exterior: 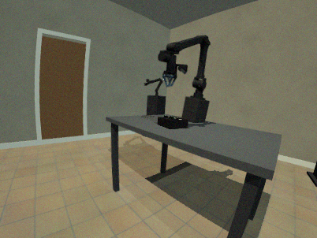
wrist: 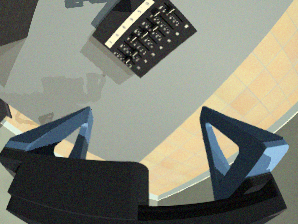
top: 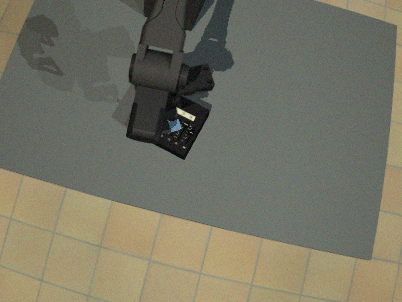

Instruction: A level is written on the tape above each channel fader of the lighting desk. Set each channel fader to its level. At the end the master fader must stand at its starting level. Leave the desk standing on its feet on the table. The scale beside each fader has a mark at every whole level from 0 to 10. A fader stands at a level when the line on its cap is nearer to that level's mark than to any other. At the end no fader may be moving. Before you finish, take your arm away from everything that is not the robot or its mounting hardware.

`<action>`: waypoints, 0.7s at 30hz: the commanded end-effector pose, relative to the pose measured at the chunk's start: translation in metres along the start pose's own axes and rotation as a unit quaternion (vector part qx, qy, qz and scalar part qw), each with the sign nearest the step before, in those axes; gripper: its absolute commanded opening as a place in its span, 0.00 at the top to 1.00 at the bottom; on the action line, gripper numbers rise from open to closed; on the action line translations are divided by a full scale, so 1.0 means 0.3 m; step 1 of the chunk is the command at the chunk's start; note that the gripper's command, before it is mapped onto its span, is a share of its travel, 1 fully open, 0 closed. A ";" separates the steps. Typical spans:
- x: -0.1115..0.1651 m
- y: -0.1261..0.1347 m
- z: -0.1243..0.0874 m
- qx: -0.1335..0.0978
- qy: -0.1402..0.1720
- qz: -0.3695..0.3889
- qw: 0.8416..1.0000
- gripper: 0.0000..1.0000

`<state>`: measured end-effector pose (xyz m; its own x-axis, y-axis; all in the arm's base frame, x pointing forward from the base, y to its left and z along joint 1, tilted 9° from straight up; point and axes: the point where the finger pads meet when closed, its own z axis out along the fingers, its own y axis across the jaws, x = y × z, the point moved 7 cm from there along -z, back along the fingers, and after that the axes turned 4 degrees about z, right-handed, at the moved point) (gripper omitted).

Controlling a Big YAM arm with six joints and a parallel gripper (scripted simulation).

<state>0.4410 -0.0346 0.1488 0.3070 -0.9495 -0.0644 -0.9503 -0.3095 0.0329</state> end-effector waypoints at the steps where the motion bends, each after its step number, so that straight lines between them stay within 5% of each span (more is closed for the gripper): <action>1: -0.001 -0.018 -0.076 0.029 0.010 -0.006 1.000 0.00; 21: -0.008 -0.005 -0.051 0.026 0.007 0.033 0.999 0.00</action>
<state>0.4420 -0.0344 0.1488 0.2683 -0.9612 -0.0640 -0.9623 -0.2706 0.0290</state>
